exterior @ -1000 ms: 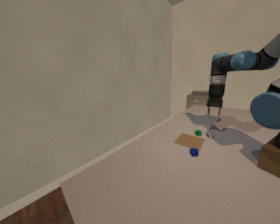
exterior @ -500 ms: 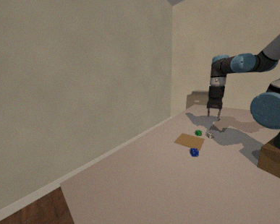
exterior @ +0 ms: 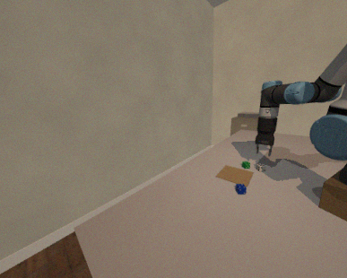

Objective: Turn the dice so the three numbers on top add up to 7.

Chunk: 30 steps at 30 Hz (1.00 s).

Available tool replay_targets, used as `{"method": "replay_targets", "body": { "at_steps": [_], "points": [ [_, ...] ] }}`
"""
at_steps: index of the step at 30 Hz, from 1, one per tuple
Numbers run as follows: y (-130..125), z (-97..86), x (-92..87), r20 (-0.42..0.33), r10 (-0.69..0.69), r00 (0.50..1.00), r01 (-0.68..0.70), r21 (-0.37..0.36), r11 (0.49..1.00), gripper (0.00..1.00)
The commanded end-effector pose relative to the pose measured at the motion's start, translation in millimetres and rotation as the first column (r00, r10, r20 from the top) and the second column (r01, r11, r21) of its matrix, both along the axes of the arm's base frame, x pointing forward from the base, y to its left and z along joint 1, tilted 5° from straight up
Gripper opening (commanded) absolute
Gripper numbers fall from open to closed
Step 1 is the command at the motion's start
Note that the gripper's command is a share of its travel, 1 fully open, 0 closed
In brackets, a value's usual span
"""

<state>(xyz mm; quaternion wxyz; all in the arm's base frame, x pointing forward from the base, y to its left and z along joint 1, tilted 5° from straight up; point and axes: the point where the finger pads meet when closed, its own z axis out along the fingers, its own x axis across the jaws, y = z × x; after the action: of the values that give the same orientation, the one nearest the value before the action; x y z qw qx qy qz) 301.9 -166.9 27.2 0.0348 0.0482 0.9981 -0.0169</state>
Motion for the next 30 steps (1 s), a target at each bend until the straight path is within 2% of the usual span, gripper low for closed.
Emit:
{"method": "replay_targets", "body": {
  "at_steps": [1, 10, 30],
  "points": [
    [-2, -18.8, 2.8, 0.001, 0.0, 1.0, 0.0, -0.003, 1.0, 1.0],
    [-3, -38.5, 4.2, 0.001, 0.0, 1.0, 0.0, -0.003, 1.0, 1.0],
    [-3, -41.2, 4.4, 0.001, 0.0, 1.0, 0.0, -0.003, 1.0, 1.0]
  ]
}}
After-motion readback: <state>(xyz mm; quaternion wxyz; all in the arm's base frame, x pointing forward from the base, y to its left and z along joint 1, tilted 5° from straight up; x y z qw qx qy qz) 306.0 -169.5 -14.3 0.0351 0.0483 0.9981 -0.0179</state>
